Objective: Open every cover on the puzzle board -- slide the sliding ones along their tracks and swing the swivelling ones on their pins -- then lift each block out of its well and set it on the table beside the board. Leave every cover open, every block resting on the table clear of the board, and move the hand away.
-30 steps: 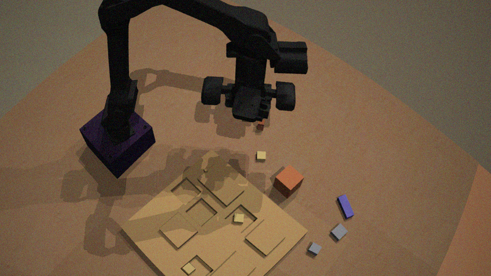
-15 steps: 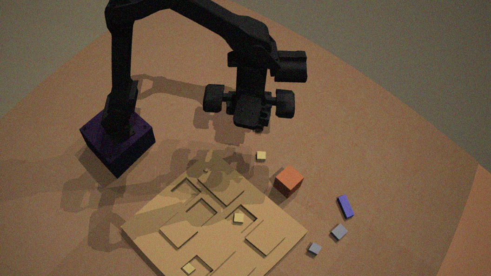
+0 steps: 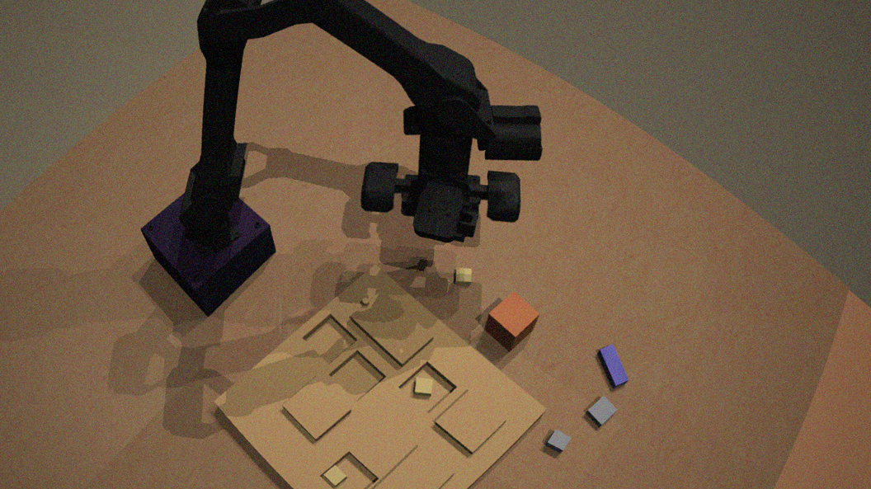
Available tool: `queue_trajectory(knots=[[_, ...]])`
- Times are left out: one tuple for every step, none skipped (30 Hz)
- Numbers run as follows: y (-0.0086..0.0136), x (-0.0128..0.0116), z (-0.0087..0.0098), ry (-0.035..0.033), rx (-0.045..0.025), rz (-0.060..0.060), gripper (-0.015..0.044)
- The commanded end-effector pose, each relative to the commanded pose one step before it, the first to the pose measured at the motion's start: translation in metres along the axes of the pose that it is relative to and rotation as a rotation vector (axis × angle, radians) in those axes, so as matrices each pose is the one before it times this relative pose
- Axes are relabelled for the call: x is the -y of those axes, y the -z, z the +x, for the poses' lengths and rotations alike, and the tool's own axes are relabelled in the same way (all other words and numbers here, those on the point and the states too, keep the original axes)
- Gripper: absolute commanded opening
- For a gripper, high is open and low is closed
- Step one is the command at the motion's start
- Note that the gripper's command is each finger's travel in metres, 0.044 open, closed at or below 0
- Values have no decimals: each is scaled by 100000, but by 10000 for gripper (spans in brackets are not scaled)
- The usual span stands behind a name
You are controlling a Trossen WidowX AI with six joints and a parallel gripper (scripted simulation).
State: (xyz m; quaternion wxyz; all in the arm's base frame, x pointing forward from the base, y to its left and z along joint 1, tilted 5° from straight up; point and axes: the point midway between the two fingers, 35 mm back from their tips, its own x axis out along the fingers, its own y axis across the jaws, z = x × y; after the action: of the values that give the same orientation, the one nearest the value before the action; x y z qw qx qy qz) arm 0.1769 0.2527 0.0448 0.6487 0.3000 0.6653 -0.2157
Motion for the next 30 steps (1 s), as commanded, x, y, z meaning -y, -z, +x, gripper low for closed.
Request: queue_trajectory(knots=[[-104,263,963,791,546,349,80],[-1,12,164,2,-1,0,80],[-1,13,163,2,-1,0,80],[-1,14,163,3,-1,0,80],[-1,15,163,3,-1,0,80],[-1,16,162,3,-1,0,80],[-2,17,162,3,-1,0,80],[-2,18,161,3,-1,0,80],[-2,19,161,3,-1,0,80],[-2,20,161,3,0,0,80],[-2,21,161,3,0,0,80],[-2,22,160,3,0,0,80],[-2,23,160,4,0,0,80],[-2,24,159,4,0,0,80],[-2,25,159,4,0,0,80],[-3,26,159,4,0,0,80],[-3,27,158,4,0,0,80],[-3,28,158,4,0,0,80],[-3,29,158,4,0,0,80],[-3,30,157,4,0,0,80],[-3,31,157,4,0,0,80],[-3,32,156,5,0,0,80],[-3,33,155,5,0,0,80],[-3,27,123,4,0,0,80],[-2,16,74,2,0,0,80],[-1,5,25,1,0,0,80],[0,0,0,0,0,0,80],[0,0,0,0,0,0,80],[0,0,0,0,0,0,80],[92,-205,-303,-425,-512,-333,106]])
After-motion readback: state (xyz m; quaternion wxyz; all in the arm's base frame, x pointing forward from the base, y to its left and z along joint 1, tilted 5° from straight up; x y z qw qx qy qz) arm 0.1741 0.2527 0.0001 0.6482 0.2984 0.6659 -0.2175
